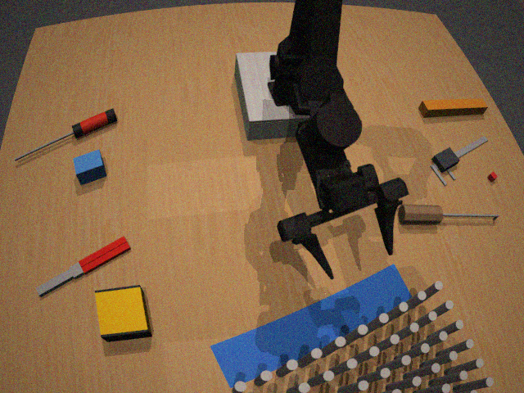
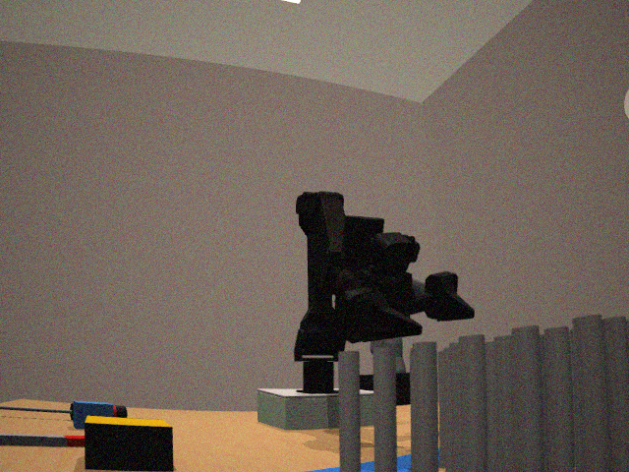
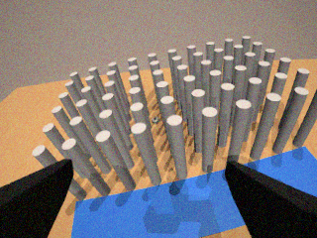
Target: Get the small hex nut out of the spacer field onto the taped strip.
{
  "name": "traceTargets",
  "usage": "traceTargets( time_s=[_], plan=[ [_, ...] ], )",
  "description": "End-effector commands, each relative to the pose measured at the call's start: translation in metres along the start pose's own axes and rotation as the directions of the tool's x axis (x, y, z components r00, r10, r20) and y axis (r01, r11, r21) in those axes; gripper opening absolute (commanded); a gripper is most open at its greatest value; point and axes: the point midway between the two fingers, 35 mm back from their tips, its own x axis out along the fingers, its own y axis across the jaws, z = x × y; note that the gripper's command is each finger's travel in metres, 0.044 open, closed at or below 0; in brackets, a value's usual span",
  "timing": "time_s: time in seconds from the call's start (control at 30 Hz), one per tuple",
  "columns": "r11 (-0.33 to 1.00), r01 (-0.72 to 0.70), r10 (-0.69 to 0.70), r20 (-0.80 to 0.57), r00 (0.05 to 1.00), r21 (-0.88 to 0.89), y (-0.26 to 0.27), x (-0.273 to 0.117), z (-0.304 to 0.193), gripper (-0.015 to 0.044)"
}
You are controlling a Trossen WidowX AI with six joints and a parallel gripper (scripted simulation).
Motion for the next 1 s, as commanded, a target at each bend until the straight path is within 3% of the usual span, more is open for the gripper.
traceTargets(
  time_s=[0.0, 0.9, 0.97],
  plan=[
    [1.000, -0.008, 0.008, -0.013, 1.000, 0.009, 0.0016, -0.0003, -0.0052, 0.0440],
    [1.000, -0.008, 0.008, -0.013, 1.000, 0.009, 0.0016, -0.0003, -0.0052, 0.0440],
    [0.997, -0.022, 0.025, -0.039, 0.999, 0.076, 0.0078, 0.0026, -0.0071, 0.0440]
  ],
)
